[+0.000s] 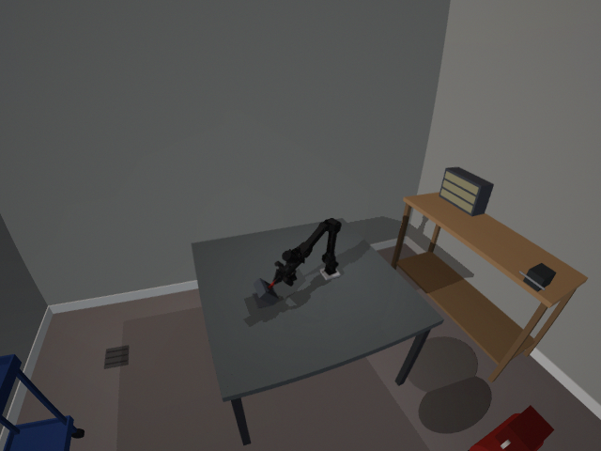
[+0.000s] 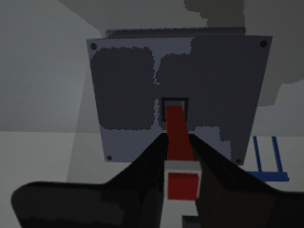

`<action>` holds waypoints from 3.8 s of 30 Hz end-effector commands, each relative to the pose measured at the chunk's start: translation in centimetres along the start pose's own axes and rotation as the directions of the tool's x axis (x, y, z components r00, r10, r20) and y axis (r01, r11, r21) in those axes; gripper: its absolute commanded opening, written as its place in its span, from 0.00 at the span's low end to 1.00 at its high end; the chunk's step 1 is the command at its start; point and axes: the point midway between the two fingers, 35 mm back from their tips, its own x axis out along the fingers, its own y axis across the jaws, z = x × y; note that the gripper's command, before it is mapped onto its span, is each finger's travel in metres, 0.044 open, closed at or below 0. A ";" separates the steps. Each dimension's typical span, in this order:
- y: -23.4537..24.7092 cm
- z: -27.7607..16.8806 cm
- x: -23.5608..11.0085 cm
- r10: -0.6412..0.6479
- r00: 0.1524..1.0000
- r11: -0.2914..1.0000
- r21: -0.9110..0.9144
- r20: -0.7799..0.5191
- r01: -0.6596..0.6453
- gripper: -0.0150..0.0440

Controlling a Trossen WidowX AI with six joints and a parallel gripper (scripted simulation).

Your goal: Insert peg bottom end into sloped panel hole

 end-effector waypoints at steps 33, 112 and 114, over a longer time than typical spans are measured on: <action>-0.1 -0.1 1.5 -0.001 1.000 1.000 -0.003 0.003 0.001 0.25; -0.3 -0.5 -0.8 -0.001 1.000 1.000 -0.001 0.006 0.001 1.00; -0.3 -0.5 -1.1 -0.001 1.000 1.000 -0.002 0.007 0.001 1.00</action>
